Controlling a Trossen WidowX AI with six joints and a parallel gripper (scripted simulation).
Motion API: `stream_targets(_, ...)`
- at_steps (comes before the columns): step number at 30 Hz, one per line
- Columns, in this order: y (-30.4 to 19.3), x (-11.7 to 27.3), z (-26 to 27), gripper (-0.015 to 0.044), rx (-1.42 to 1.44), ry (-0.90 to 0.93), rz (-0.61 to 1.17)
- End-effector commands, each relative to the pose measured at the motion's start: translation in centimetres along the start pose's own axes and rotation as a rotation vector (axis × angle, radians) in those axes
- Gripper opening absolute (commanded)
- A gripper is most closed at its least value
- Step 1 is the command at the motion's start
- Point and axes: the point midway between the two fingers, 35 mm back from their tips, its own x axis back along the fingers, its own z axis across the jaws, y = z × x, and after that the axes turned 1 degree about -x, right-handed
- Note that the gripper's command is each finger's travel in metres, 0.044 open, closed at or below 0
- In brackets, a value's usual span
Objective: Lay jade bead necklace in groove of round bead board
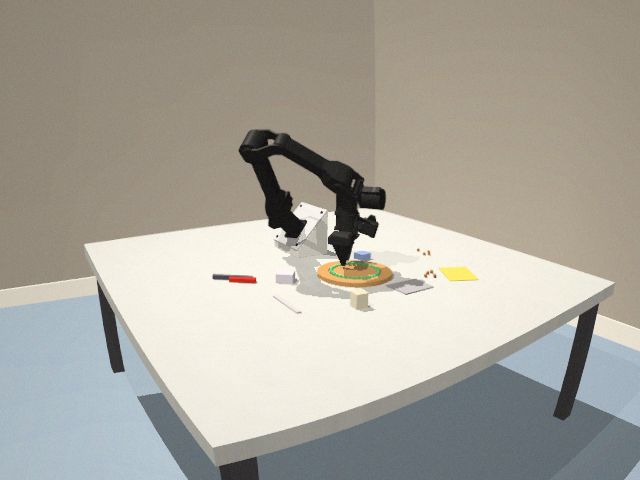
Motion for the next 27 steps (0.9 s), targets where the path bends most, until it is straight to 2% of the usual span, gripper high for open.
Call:
stream_targets(1,0.0,0.2,0.0,0.0368,0.001,0.000,0.001)
stream_targets(4,-0.1,0.2,0.0,0.0440,0.005,-0.001,0.004)
stream_targets(23,-0.1,0.5,0.0,0.0440,0.006,0.001,0.004)
stream_targets(27,0.6,2.1,-0.1,0.0335,-0.038,0.002,0.003)
